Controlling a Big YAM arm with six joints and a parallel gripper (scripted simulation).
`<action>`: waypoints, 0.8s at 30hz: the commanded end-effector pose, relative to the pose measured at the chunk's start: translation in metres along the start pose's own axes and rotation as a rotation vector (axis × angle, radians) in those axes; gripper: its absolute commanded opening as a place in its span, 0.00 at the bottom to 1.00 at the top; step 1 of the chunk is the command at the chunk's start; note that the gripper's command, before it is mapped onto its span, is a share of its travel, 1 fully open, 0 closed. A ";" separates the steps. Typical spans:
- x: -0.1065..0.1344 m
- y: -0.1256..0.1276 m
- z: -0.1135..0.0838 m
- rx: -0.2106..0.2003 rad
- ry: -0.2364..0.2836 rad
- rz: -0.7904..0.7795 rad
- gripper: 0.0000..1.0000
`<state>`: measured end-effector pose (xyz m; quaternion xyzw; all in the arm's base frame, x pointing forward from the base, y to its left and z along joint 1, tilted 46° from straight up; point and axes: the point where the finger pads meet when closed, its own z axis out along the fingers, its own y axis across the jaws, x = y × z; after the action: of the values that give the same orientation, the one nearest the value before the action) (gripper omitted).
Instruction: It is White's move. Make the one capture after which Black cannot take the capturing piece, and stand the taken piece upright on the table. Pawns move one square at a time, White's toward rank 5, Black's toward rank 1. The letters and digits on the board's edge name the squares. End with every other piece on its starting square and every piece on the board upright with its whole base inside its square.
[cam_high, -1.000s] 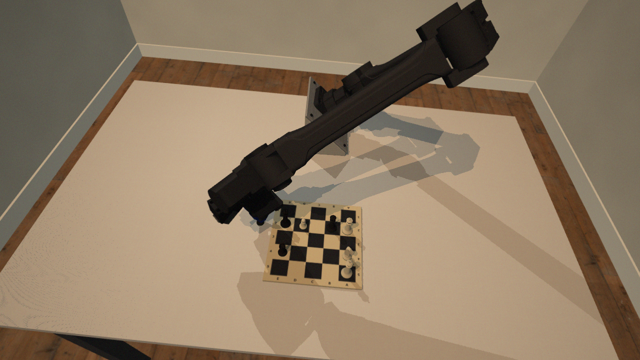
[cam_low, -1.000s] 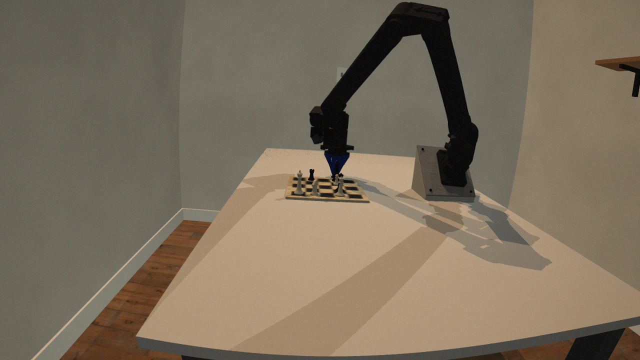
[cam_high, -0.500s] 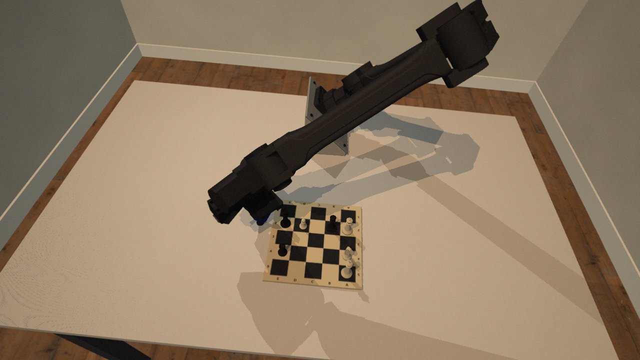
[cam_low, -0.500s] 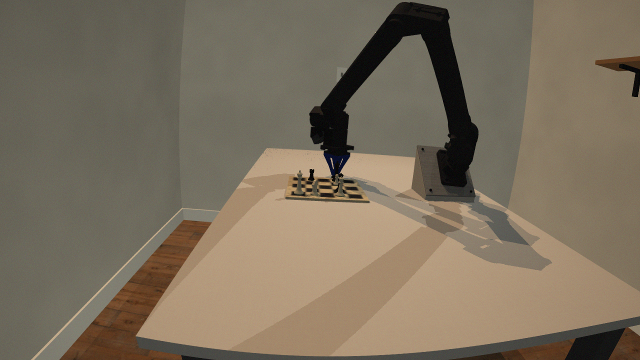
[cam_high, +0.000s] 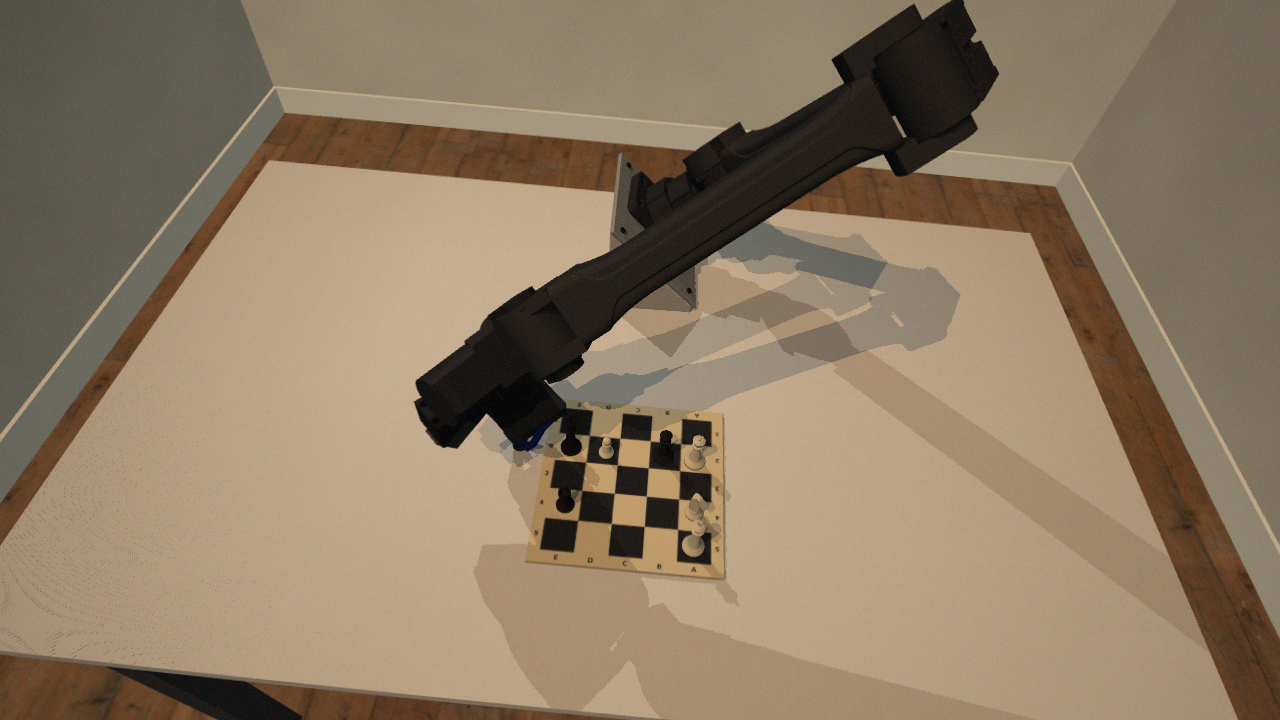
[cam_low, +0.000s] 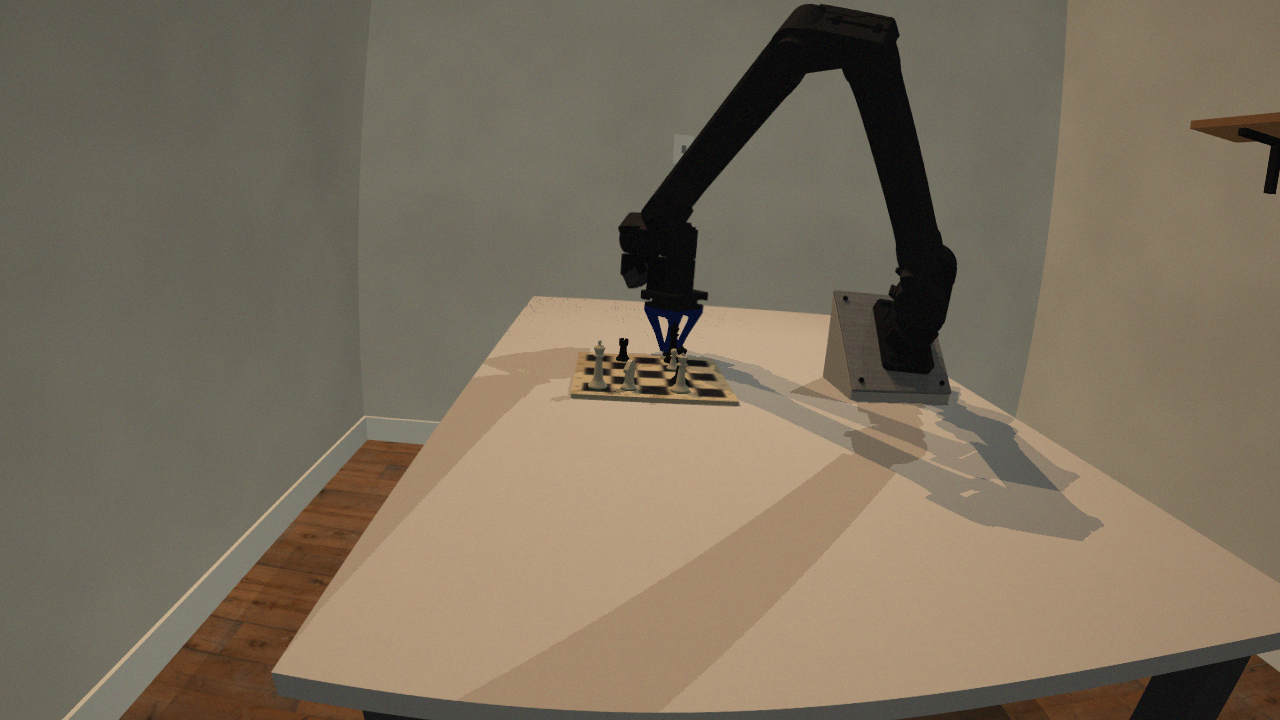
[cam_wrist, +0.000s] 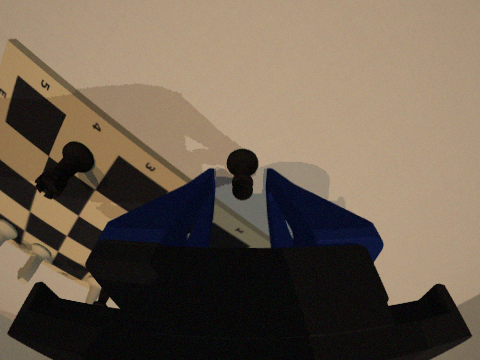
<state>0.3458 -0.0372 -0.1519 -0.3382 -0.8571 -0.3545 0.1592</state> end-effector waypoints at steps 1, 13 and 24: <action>-0.002 -0.001 0.005 0.001 0.002 0.002 0.32; -0.020 0.008 -0.040 -0.014 -0.052 -0.023 0.32; -0.018 0.010 -0.087 -0.005 -0.051 -0.033 0.32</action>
<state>0.3465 -0.0843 -0.1116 -0.3503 -0.8533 -0.3528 0.1576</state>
